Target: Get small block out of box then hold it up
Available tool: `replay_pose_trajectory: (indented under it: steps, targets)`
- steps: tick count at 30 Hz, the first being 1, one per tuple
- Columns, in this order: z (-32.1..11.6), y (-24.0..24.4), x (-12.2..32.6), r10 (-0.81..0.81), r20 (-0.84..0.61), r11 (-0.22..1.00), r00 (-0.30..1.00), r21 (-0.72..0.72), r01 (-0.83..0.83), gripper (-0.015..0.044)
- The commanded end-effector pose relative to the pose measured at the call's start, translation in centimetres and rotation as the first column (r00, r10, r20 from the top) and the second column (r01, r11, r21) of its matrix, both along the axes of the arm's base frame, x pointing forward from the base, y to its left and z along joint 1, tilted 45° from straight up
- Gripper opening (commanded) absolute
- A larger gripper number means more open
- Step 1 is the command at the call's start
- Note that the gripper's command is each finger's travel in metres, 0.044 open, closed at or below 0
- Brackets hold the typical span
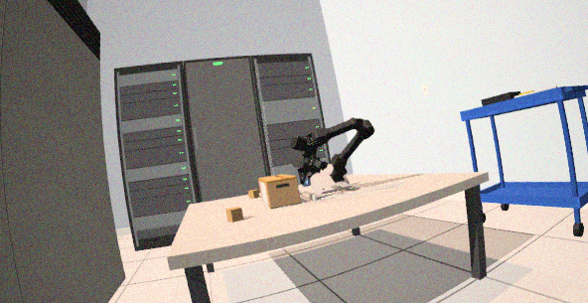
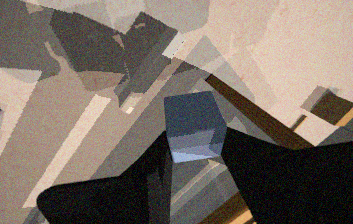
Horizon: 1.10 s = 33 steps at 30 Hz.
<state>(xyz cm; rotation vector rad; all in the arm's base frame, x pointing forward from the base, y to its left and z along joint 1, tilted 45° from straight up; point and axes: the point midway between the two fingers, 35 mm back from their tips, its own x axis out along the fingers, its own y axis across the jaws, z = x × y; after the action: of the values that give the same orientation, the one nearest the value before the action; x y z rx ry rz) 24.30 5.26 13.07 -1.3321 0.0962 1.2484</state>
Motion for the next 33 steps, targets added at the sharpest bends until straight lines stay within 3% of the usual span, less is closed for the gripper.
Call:
replay_pose_trajectory:
  steps: [1,15,24,33]
  targets:
    - [0.3,-0.4,0.0,-0.12,-0.124,0.988,0.985,0.079,0.131,0.0]
    - [0.6,-1.2,-0.4,-0.372,-0.53,0.826,0.762,0.186,0.532,0.0]
    - [0.8,-1.7,-0.6,-0.421,-0.754,0.643,0.505,0.144,0.752,0.0]
    - [1.1,-2.2,-0.9,-0.371,-0.907,0.43,0.199,0.022,0.902,0.0]
